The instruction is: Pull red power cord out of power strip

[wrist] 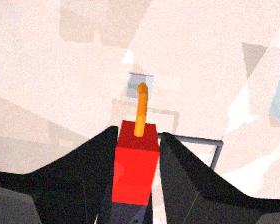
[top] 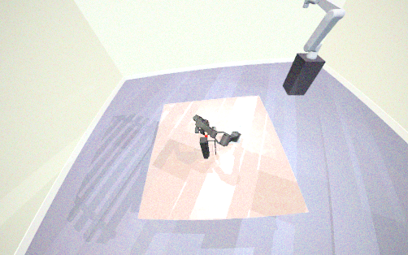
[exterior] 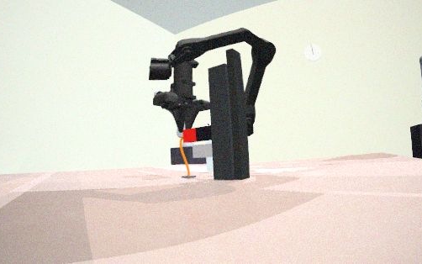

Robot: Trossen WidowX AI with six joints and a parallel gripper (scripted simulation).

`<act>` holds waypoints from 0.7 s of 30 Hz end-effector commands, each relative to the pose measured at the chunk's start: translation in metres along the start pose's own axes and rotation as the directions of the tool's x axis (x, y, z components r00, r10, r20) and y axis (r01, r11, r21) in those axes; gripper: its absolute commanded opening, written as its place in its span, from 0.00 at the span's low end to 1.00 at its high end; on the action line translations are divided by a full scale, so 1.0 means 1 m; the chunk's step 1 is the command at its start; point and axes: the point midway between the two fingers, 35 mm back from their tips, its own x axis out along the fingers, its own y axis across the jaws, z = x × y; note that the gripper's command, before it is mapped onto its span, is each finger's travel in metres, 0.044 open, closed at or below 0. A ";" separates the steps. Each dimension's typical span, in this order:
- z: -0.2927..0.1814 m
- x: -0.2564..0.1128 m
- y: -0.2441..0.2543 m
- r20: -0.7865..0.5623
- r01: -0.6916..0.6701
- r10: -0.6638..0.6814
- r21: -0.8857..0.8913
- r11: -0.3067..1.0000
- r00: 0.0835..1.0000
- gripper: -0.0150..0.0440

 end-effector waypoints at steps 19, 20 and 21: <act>0.017 -0.004 0.001 0.002 -0.001 0.001 -0.004 1.000 1.000 0.97; 0.026 -0.006 0.001 0.003 -0.001 0.001 -0.004 1.000 1.000 1.00; 0.035 -0.007 0.001 0.004 -0.001 0.001 -0.004 1.000 1.000 1.00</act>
